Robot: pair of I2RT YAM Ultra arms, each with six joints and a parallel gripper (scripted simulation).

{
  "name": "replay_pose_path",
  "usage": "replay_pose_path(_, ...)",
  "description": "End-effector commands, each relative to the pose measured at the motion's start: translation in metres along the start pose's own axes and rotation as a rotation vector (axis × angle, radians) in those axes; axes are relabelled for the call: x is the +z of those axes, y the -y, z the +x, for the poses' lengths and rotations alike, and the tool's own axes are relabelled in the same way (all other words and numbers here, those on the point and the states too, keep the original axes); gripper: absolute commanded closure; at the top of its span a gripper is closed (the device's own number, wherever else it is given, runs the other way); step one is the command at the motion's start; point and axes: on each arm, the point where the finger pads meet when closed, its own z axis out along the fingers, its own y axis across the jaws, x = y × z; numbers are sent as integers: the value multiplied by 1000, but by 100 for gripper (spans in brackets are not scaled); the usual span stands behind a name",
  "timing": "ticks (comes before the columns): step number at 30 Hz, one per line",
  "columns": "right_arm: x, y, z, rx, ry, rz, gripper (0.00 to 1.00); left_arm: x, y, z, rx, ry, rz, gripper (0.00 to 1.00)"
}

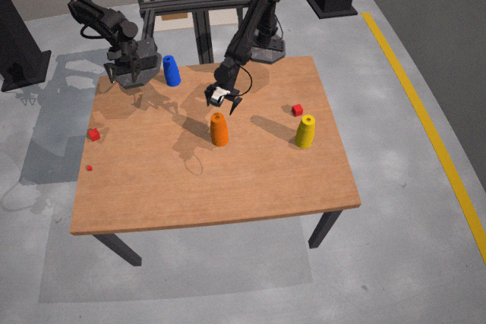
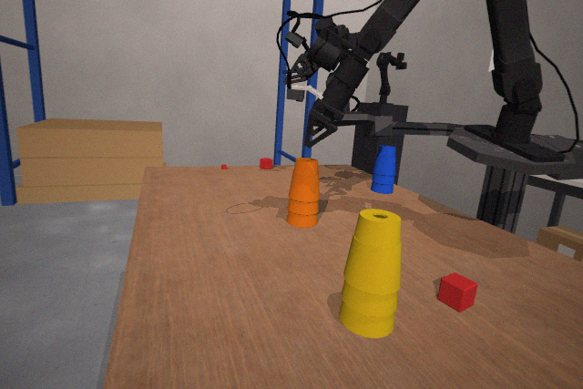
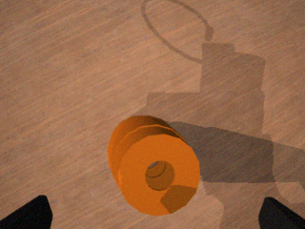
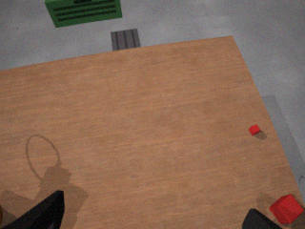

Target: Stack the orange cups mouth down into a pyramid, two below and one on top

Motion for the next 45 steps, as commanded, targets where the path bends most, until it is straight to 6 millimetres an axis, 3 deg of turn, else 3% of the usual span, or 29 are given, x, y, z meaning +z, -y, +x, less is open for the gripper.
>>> replay_pose_path(1, -17, -17, 13, -96, -19, -129, 0, -16, 2, 7, 78, 5, -49, 0)
replay_pose_path(9, -43, -52, 38, -276, -22, -408, 0, -28, 6, 25, 150, -12, -88, 0)
replay_pose_path(11, -43, -52, 38, -276, -22, -408, 0, -28, 6, 25, 150, -12, -88, 0)
replay_pose_path(16, -66, -72, 58, -410, -17, -608, 0, -32, 11, 30, 171, -15, -84, 0)
replay_pose_path(26, -106, -91, 91, -600, 0, -912, 0, -33, 12, 28, 164, -6, -81, 0)
replay_pose_path(32, -119, -95, 99, -642, 8, -998, 0, -32, 12, 28, 164, -7, -81, 0)
replay_pose_path(38, -119, -95, 98, -633, 11, -996, 0, -32, 12, 28, 164, -7, -81, 0)
replay_pose_path(40, -119, -95, 98, -633, 11, -996, 0, -30, 13, 30, 194, -22, -75, 18)
replay_pose_path(45, -119, -95, 98, -633, 11, -996, 0, -20, 12, 29, 245, -57, -52, 18)
